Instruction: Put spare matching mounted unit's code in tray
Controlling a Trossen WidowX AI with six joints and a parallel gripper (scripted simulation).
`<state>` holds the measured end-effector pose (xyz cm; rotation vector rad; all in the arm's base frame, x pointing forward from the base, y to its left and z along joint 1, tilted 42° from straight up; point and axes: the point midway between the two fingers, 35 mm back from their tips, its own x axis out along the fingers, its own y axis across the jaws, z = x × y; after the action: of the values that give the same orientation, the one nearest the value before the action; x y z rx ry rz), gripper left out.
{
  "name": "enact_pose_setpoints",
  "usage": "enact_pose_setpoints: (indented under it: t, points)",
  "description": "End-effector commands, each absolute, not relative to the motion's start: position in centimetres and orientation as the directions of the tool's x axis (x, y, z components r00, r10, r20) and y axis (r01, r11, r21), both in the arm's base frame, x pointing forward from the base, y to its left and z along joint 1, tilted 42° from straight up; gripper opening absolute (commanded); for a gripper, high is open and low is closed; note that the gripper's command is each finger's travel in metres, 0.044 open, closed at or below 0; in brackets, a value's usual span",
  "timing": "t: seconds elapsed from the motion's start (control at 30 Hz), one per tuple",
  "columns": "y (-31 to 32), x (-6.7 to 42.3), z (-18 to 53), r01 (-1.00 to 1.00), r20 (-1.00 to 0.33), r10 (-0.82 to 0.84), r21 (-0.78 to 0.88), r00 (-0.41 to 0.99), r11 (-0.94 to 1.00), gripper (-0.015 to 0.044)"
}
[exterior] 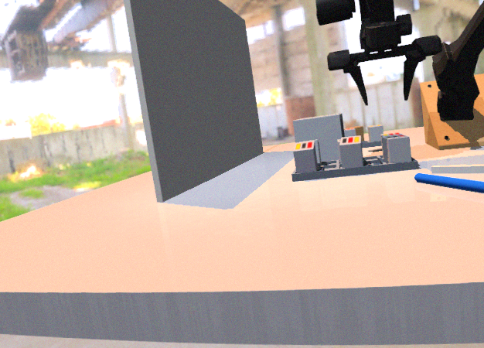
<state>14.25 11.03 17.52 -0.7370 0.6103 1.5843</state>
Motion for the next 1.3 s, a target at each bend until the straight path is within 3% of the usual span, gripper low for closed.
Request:
enact_pose_setpoints:
  t: [0.0,1.27]
  points:
    - [12.0,13.8,16.7,-0.99,-0.746,0.661,-0.015,-0.085,-0.143,0.03]
    - [15.3,13.8,12.7,-0.989,-0.751,0.655,-0.017,-0.083,-0.145,0.03]
